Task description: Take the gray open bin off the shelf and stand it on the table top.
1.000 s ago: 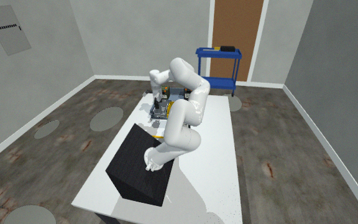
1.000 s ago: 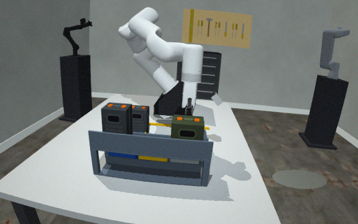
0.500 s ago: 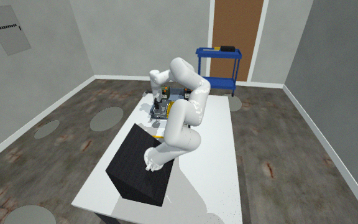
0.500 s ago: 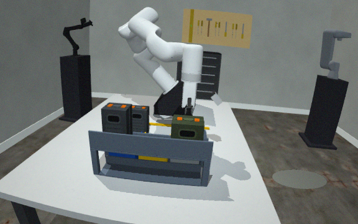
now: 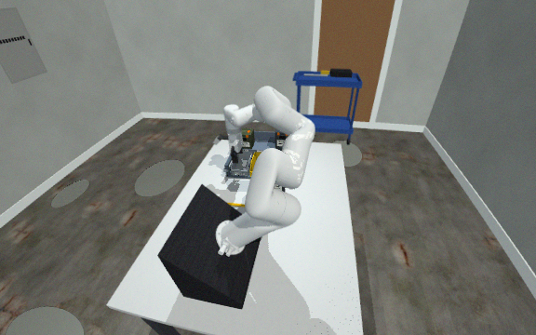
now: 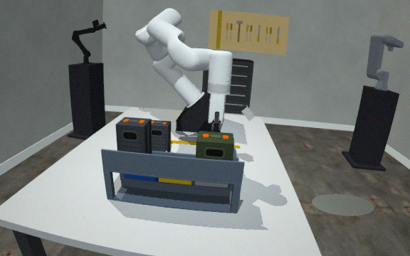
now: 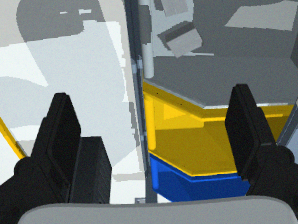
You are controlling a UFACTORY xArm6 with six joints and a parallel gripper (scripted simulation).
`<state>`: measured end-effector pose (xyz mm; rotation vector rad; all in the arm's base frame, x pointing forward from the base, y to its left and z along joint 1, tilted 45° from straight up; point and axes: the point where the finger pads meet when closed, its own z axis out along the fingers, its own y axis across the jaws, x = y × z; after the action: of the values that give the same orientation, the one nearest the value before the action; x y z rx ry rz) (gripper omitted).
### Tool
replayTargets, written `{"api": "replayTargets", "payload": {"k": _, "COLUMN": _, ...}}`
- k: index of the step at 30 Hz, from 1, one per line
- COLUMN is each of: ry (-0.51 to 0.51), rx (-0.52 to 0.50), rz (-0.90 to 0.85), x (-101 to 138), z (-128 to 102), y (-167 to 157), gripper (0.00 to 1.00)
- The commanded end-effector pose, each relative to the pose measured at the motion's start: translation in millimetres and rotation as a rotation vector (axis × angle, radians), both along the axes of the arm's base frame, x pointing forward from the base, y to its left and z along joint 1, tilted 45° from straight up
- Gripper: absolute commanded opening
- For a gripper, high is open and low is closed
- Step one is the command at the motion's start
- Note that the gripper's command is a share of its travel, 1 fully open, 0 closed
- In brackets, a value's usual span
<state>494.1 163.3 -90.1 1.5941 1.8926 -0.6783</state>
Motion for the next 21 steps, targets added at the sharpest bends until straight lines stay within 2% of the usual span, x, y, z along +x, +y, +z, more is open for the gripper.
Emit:
{"api": "replayTargets", "payload": {"k": 1, "ry": -0.003, "rx": 0.003, "rz": 0.002, "x": 1, "z": 1, "y": 2, "gripper": 1.00}}
{"api": "replayTargets", "payload": {"k": 3, "ry": -0.003, "rx": 0.003, "rz": 0.002, "x": 1, "z": 1, "y": 2, "gripper": 1.00}}
{"api": "replayTargets", "payload": {"k": 8, "ry": -0.003, "rx": 0.003, "rz": 0.002, "x": 3, "z": -20, "y": -19, "gripper": 1.00}}
{"api": "replayTargets", "payload": {"k": 20, "ry": -0.003, "rx": 0.003, "rz": 0.002, "x": 3, "z": -20, "y": -19, "gripper": 1.00}}
{"api": "replayTargets", "payload": {"k": 21, "ry": -0.004, "rx": 0.003, "rz": 0.002, "x": 4, "z": -26, "y": -25, "gripper": 1.00}}
